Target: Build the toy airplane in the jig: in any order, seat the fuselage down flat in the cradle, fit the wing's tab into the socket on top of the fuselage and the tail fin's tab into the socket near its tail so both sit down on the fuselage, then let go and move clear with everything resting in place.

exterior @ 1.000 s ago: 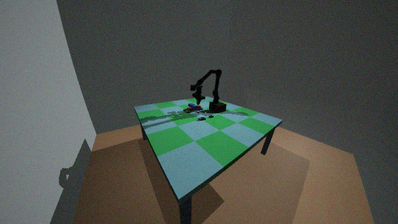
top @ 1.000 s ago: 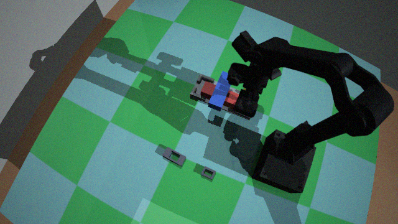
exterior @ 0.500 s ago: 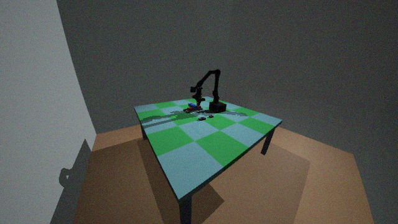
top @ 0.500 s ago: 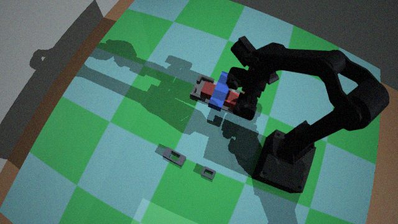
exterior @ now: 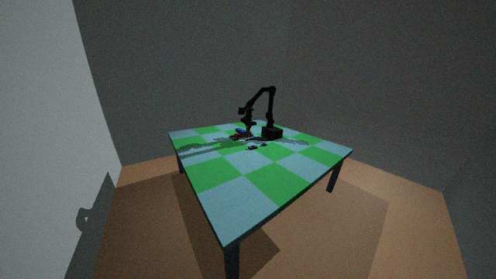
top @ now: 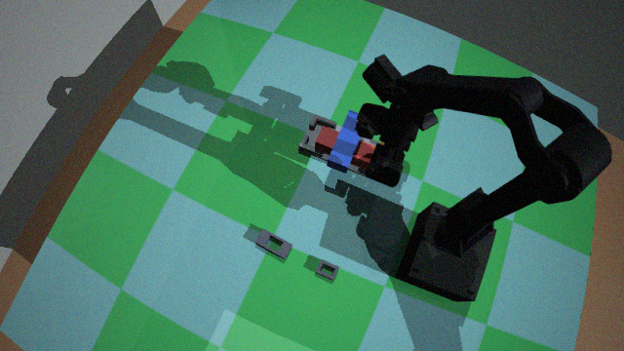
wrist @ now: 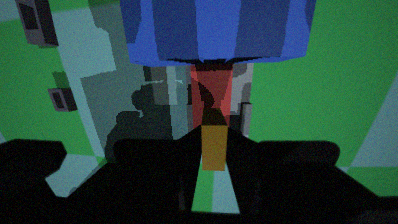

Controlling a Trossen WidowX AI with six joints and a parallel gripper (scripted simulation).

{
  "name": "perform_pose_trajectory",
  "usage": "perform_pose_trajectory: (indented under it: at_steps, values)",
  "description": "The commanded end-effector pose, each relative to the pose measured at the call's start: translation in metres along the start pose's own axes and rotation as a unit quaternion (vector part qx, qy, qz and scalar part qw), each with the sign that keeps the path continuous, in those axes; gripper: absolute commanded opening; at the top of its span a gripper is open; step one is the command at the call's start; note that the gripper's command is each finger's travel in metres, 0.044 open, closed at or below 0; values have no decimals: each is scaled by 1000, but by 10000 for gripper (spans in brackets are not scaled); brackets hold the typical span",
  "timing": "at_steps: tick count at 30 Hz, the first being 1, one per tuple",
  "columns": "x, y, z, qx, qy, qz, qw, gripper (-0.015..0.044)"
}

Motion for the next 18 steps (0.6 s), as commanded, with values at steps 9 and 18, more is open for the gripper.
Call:
perform_pose_trajectory:
  at_steps: [9,18]
  values:
    - [0,0,0,0,0,0,1000,260]
    - [-1,2,-79,-1,-2,1,1000,260]
Point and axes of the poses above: the point midway between the two fingers, 35 mm back from their tips, its own z axis out along the fingers, its own x axis across the jaws, y = z × x, the point moved 3 cm from there along -z, back along the fingers, and after that the axes turned 1 degree about -z, right-handed, at the moved point
